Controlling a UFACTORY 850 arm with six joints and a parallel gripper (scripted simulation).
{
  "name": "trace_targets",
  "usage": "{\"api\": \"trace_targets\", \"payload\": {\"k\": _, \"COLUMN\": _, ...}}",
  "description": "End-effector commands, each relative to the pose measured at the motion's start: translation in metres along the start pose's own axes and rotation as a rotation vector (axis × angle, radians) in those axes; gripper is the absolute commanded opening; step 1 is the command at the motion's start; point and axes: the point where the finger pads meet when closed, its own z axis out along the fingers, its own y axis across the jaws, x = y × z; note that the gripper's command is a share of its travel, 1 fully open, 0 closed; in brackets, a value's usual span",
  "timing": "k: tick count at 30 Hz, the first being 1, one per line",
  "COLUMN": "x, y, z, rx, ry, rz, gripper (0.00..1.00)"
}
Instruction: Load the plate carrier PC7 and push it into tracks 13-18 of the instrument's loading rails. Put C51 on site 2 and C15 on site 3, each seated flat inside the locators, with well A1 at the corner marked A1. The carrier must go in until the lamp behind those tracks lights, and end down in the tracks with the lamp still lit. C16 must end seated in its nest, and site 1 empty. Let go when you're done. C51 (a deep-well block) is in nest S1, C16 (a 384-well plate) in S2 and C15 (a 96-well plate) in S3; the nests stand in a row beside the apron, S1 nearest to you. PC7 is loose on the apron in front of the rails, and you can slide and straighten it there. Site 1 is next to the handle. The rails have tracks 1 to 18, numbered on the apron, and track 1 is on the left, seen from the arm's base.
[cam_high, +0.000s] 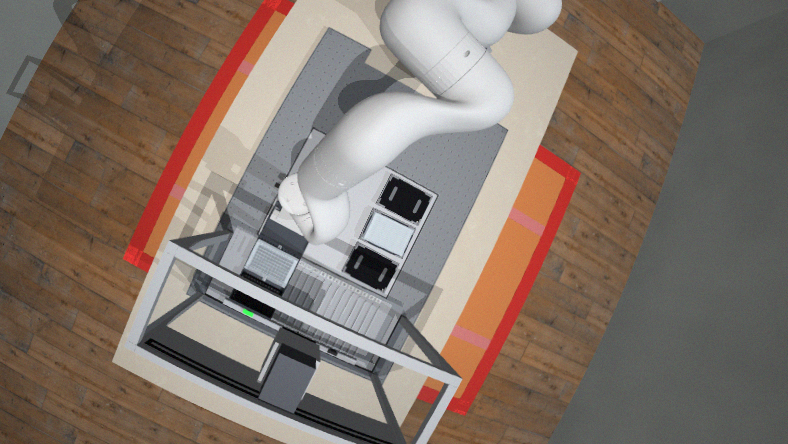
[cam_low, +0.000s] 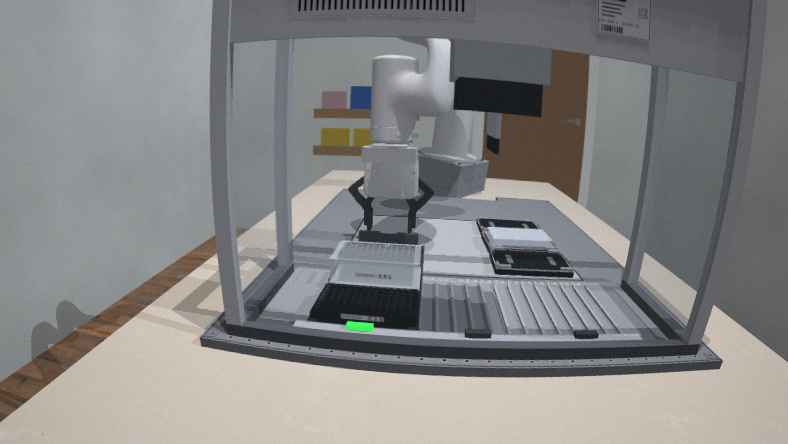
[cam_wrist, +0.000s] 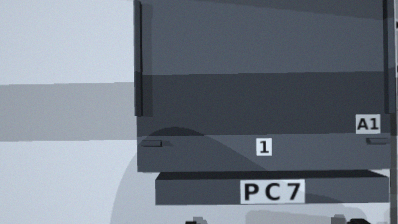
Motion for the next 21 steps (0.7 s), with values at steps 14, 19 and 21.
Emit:
{"api": "trace_targets", "payload": {"k": 14, "x": 0.001, "y": 0.000, "z": -0.024, "rx": 0.000, "ry": 0.002, "rz": 0.000, "gripper": 0.82}}
{"api": "trace_targets", "payload": {"k": 19, "x": 0.001, "y": 0.000, "z": -0.032, "rx": 0.000, "ry": 0.002, "rz": 0.000, "gripper": 0.82}}
{"api": "trace_targets", "payload": {"k": 21, "x": 0.001, "y": 0.000, "z": -0.036, "rx": 0.000, "ry": 0.002, "rz": 0.000, "gripper": 0.82}}
